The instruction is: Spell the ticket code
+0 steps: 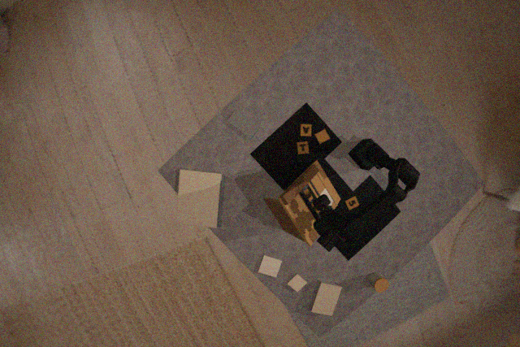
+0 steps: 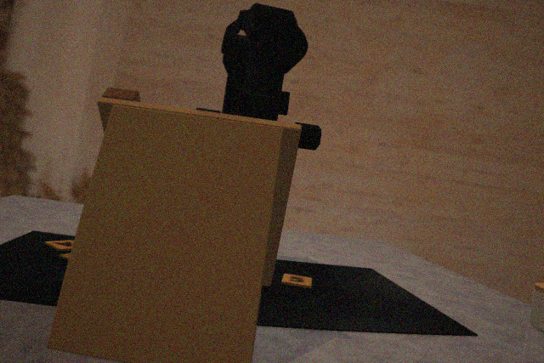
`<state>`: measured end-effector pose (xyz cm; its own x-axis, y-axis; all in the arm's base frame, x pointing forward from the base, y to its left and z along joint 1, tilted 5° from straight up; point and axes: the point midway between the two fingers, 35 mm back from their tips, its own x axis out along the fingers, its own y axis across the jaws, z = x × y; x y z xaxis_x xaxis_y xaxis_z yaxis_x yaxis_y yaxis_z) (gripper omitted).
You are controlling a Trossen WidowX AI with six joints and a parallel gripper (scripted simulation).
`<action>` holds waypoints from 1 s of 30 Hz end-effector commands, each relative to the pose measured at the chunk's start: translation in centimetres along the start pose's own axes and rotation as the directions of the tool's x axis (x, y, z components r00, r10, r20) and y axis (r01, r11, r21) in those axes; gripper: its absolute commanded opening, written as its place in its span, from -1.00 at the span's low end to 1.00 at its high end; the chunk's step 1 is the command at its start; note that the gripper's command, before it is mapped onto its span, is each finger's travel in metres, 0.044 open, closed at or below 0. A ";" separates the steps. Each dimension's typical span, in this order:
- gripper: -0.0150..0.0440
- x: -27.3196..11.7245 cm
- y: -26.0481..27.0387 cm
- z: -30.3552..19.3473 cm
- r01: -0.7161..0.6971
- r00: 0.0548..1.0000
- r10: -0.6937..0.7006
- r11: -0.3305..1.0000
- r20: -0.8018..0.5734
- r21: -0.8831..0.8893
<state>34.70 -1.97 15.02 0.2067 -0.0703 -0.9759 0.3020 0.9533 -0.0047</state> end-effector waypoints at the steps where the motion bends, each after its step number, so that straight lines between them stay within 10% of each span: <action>1: -0.49 0.1 0.1 0.3 -0.007 1.000 0.007 1.000 0.003 -0.003; 30: -0.49 1.1 0.2 1.3 -0.007 1.000 0.007 1.000 0.004 -0.003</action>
<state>35.96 -2.25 14.28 0.2075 -0.0705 -0.9757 0.3032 0.9529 -0.0044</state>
